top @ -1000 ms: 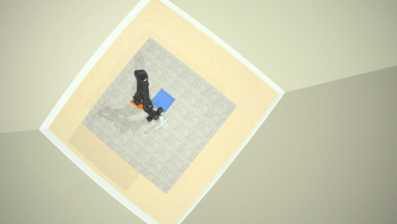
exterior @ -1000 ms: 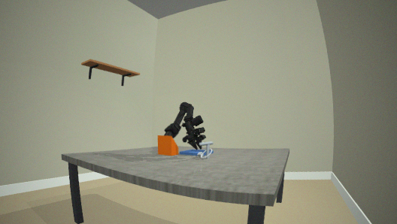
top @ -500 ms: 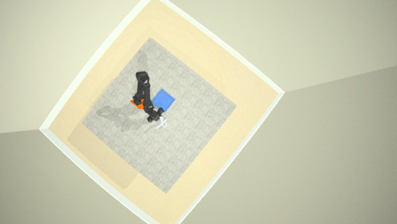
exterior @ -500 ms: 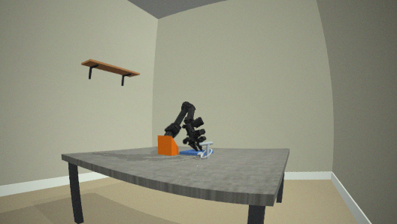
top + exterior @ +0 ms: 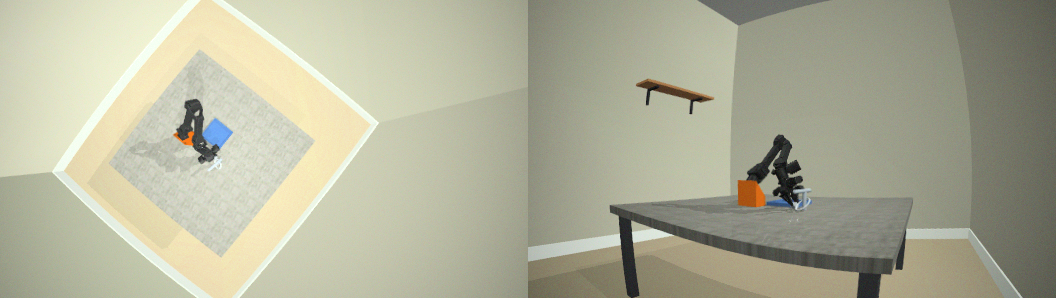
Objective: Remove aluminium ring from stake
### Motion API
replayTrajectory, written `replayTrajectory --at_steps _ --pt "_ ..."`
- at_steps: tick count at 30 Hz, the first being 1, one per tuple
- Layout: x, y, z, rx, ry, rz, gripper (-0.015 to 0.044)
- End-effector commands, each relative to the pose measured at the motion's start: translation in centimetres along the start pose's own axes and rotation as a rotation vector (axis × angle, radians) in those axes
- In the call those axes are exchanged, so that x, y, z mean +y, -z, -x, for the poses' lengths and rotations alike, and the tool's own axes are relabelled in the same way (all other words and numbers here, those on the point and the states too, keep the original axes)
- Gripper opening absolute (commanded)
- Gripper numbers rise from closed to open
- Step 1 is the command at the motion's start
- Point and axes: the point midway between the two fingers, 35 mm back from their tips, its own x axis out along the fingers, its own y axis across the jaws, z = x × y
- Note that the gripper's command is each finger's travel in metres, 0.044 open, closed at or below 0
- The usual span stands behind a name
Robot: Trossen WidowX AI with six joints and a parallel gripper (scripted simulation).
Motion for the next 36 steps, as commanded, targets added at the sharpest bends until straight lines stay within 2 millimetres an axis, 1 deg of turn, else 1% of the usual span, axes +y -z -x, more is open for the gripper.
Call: replayTrajectory --at_steps 1,6,7,34,35,36 --pt "-0.11 0.33 -0.81 0.005 0.005 -0.009 0.02" --pt "-0.02 0.32 -0.96 0.005 0.004 -0.009 0.02" --pt "0.06 0.18 -0.68 0.003 -0.001 -0.002 0.0193" --pt "0.06 0.18 -0.68 0.003 -0.001 -0.002 0.0013" --pt "0.06 0.16 -0.66 0.003 -0.001 -0.002 0.0" --pt "0.05 0.12 -0.6 0.003 -0.001 -0.002 0.0"
